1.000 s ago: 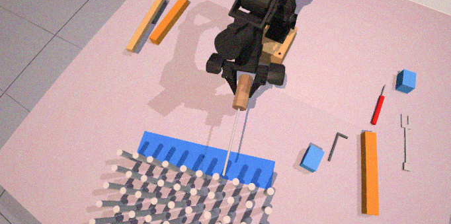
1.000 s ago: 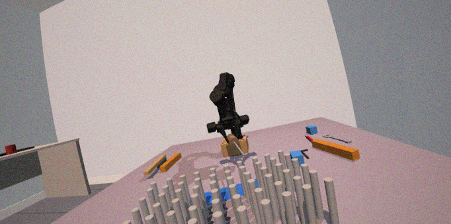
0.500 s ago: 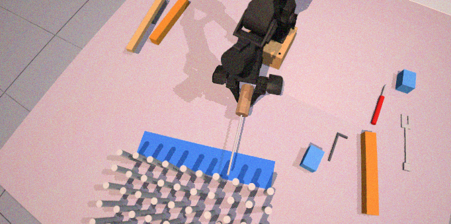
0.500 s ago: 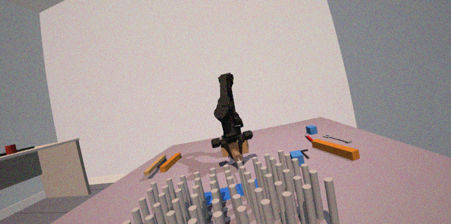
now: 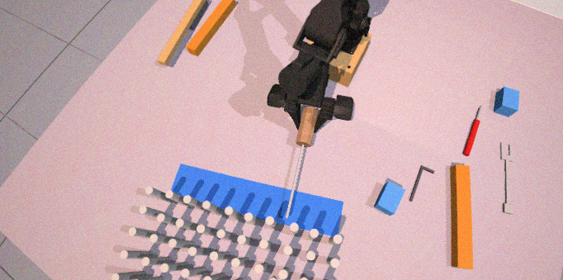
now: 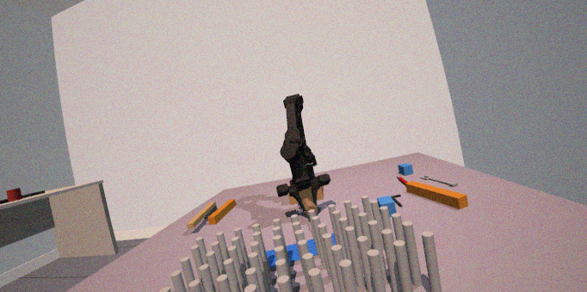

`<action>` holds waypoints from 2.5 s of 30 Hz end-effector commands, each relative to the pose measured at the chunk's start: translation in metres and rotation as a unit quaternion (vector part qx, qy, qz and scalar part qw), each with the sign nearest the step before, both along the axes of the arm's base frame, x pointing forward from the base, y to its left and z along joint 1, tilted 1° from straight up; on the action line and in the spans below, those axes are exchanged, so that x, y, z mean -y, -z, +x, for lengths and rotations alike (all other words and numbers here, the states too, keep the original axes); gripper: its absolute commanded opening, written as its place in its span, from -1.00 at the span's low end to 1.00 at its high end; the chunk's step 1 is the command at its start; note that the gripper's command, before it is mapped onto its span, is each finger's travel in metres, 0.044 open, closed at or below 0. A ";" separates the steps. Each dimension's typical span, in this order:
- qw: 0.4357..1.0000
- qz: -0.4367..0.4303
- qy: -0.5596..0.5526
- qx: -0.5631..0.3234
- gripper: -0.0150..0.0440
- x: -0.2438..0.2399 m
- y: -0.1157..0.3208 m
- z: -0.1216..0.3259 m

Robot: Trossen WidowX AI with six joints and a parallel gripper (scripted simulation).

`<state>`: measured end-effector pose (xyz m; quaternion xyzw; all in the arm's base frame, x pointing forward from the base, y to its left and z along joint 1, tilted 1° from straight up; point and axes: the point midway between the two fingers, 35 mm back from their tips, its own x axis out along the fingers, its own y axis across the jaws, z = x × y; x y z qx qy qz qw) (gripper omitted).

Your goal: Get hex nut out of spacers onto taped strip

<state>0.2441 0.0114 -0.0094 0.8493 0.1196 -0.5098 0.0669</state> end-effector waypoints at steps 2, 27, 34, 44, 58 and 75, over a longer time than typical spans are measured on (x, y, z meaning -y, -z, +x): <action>1.000 0.001 0.002 0.005 -0.49 -0.001 -0.002 0.005; 1.000 0.001 0.002 0.006 -0.49 -0.004 -0.003 0.020; 1.000 0.001 0.002 0.006 -0.49 -0.005 -0.003 0.024; 1.000 0.001 0.002 0.006 -0.49 -0.007 -0.003 0.030; 1.000 0.001 0.002 0.007 -0.49 -0.009 -0.003 0.038; 1.000 0.001 0.002 0.007 -0.49 -0.012 -0.004 0.049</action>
